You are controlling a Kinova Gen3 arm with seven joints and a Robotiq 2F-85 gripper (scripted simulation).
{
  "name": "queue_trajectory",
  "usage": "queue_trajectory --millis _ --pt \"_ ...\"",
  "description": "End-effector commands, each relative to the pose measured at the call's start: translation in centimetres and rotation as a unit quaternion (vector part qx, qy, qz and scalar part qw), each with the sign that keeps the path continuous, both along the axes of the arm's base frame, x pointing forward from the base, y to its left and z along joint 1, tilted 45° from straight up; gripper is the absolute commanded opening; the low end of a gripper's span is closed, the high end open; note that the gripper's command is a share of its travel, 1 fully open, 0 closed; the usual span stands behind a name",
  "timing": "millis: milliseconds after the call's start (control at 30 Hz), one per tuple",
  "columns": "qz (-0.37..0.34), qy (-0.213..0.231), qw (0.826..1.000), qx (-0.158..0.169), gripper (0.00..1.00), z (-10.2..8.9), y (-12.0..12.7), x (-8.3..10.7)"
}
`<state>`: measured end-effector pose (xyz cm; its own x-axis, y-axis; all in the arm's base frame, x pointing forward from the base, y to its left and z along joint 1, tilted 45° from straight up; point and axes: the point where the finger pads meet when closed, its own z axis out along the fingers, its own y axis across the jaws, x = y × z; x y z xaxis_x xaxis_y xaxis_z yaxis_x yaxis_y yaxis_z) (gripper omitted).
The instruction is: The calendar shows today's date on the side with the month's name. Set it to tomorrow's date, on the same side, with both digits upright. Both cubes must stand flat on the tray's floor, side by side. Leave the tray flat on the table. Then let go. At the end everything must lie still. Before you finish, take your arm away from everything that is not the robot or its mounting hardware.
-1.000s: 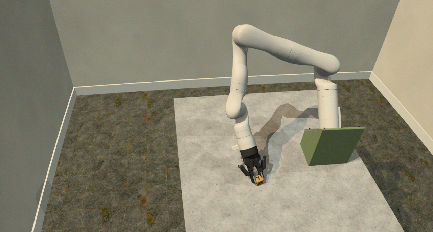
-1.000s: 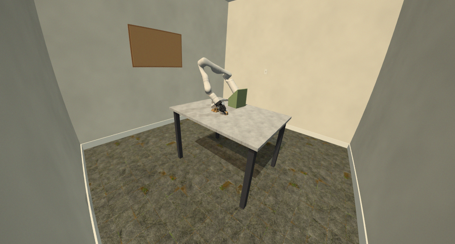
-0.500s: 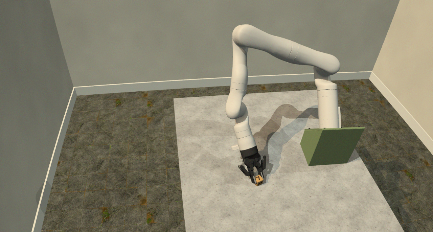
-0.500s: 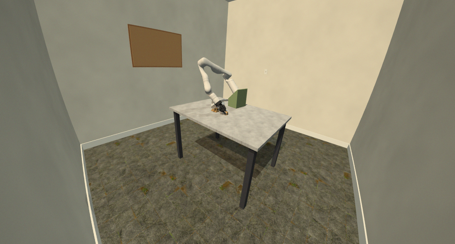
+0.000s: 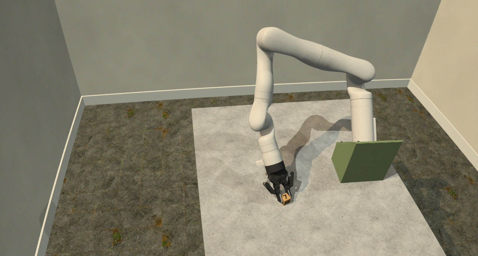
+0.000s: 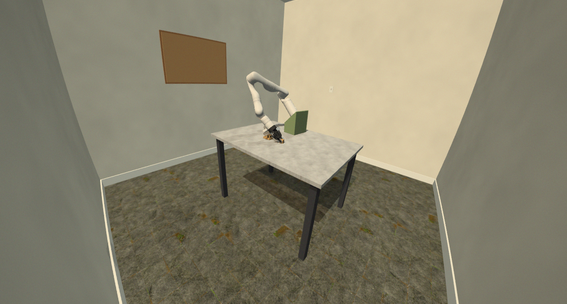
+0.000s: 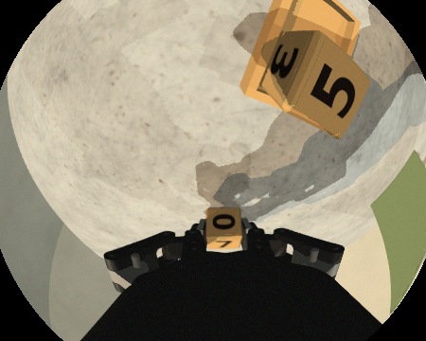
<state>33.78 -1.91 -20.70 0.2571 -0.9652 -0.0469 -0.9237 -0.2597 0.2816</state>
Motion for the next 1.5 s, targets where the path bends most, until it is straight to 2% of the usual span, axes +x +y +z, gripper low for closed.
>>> queue_trajectory --millis 0,133,167,233,267,400,433,500,533,700,733,1467 --pt "0.001 0.0 1.0 0.0 0.28 0.03 0.08 0.05" --pt "0.001 0.0 1.0 0.0 0.28 0.03 0.08 0.05" --pt "0.001 0.0 1.0 0.0 0.32 0.03 0.08 0.05" --pt "0.001 0.0 1.0 0.0 0.32 0.03 0.08 0.05" --pt "0.001 0.0 1.0 0.0 0.36 0.03 0.08 0.05" --pt "0.001 0.0 1.0 0.0 0.36 0.03 0.08 0.05" --pt "0.001 0.0 1.0 0.0 0.4 0.03 0.08 0.05" --pt "0.001 0.0 1.0 0.0 0.4 0.03 0.08 0.05" --pt "0.001 0.0 1.0 0.0 0.44 0.03 0.08 0.05" --pt "0.001 0.0 1.0 0.0 0.48 0.03 0.08 0.05" --pt "0.001 0.0 1.0 0.0 0.69 0.03 0.08 0.05" --pt "0.001 0.0 1.0 0.0 0.69 0.14 0.18 0.06"
